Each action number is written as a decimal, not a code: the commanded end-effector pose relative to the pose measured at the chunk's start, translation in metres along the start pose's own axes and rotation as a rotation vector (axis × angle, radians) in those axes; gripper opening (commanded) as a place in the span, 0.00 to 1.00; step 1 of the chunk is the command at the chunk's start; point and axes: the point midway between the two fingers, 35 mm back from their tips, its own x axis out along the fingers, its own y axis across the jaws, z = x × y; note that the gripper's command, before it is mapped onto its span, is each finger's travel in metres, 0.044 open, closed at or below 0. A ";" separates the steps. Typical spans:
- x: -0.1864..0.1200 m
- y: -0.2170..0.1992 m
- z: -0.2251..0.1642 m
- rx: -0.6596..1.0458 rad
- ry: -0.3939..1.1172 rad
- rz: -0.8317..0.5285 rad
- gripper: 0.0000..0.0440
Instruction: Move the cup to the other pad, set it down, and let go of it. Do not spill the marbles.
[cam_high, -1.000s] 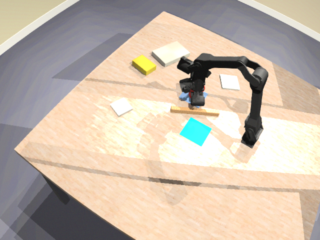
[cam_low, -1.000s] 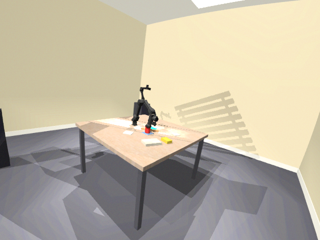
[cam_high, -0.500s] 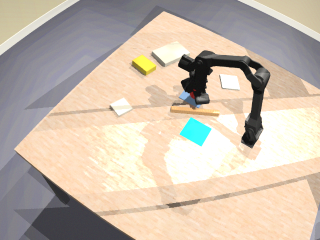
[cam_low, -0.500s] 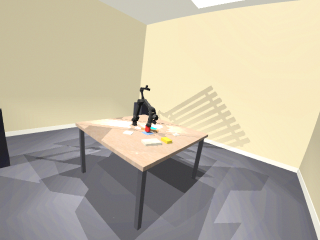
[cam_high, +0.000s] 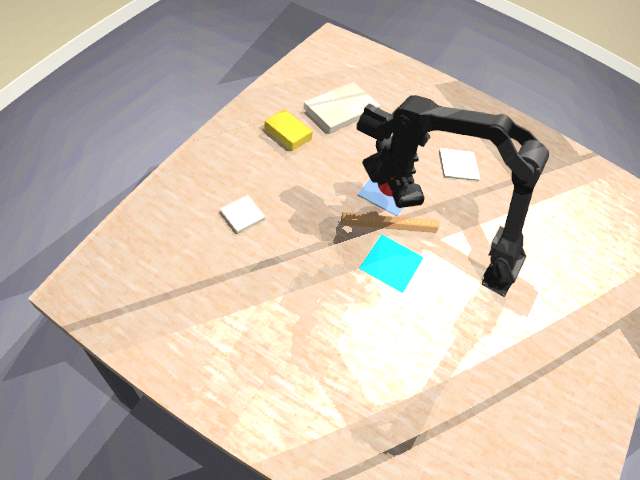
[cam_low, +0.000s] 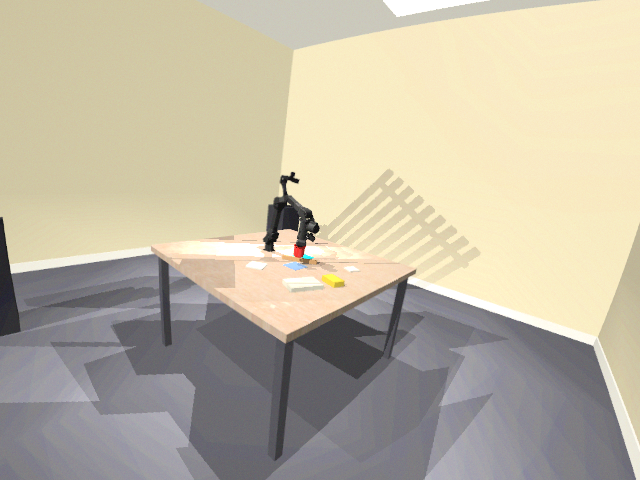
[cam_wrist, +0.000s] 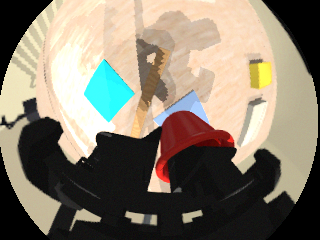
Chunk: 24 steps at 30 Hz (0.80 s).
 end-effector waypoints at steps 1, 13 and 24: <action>-0.008 0.006 0.006 -0.024 -0.019 -0.010 0.00; -0.018 0.035 0.027 -0.097 -0.057 -0.038 0.00; -0.020 0.067 0.043 -0.157 -0.089 -0.059 0.00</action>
